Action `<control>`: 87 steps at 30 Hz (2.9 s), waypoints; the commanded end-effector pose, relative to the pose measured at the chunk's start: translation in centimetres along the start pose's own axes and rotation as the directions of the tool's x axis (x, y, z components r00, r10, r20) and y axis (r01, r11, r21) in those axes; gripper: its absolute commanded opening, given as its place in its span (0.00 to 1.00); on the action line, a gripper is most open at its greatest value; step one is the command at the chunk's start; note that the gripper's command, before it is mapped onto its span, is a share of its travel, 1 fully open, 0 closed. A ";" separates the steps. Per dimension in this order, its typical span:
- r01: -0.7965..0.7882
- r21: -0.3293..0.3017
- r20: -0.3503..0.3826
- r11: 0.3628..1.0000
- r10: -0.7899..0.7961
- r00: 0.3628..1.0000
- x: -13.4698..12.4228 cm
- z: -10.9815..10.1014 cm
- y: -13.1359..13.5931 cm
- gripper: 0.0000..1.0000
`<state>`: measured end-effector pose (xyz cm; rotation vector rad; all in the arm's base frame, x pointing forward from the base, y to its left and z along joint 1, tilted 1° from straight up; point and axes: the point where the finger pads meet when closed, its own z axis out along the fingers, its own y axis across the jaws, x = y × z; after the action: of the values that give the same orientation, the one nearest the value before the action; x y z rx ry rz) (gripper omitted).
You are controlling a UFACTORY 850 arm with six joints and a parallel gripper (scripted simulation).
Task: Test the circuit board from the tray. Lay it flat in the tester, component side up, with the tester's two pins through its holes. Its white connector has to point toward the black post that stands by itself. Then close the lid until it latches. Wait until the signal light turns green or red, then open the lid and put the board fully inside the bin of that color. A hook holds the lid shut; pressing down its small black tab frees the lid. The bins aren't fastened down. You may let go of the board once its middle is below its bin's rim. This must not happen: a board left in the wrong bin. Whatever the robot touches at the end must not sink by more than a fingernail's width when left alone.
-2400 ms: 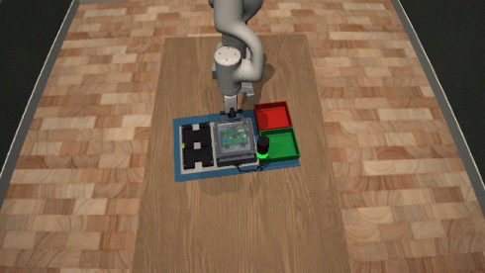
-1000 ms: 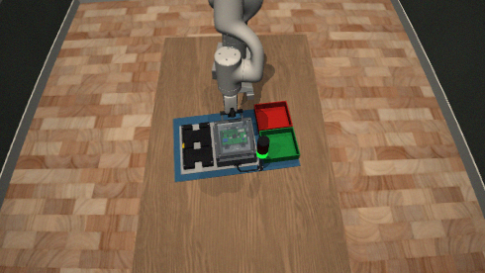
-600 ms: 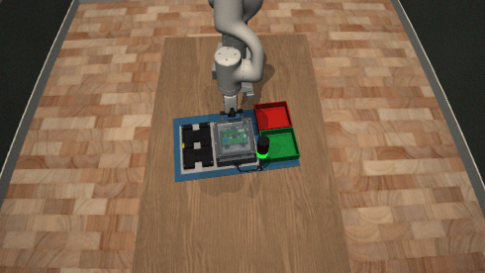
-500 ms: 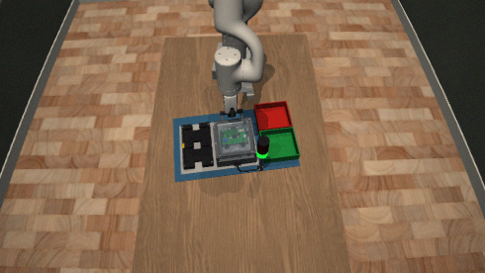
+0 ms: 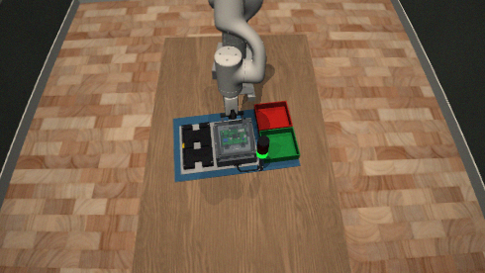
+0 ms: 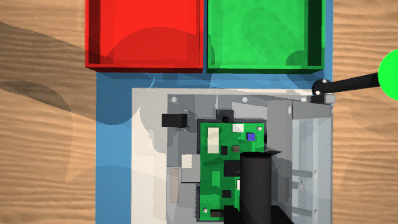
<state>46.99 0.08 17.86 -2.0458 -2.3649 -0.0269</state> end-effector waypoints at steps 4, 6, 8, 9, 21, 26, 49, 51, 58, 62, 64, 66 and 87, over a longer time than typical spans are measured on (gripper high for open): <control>0.000 -0.002 0.000 1.000 0.000 1.000 0.0 -1.4 1.9 0.00; 0.000 -0.002 0.000 1.000 0.000 1.000 0.0 -1.4 1.9 0.00; 0.000 -0.002 0.000 1.000 0.000 1.000 0.0 -1.6 2.2 0.00; 0.000 -0.002 0.000 1.000 0.000 1.000 0.0 -1.7 2.4 0.00; 0.000 -0.002 0.000 1.000 0.000 1.000 0.0 -1.8 2.7 0.00; 0.000 -0.002 0.000 1.000 0.000 1.000 0.0 -1.8 2.7 0.28; 0.000 -0.002 0.000 1.000 0.000 1.000 0.0 -1.8 2.7 0.28; 0.000 -0.002 0.000 1.000 0.000 1.000 0.0 -1.8 2.7 0.28; 0.000 -0.002 0.000 1.000 0.000 1.000 0.0 -1.8 2.7 0.28; 0.000 -0.002 0.000 1.000 0.000 1.000 0.0 -1.8 2.7 0.28; 0.000 -0.002 0.000 1.000 0.000 1.000 0.0 -1.8 2.7 0.28; 0.000 -0.002 0.000 1.000 0.000 1.000 0.0 -1.8 2.7 0.28; 0.000 -0.002 0.000 1.000 0.000 1.000 0.0 -1.6 2.7 0.00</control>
<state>49.54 0.42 19.35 -2.0461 -2.3650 -0.0268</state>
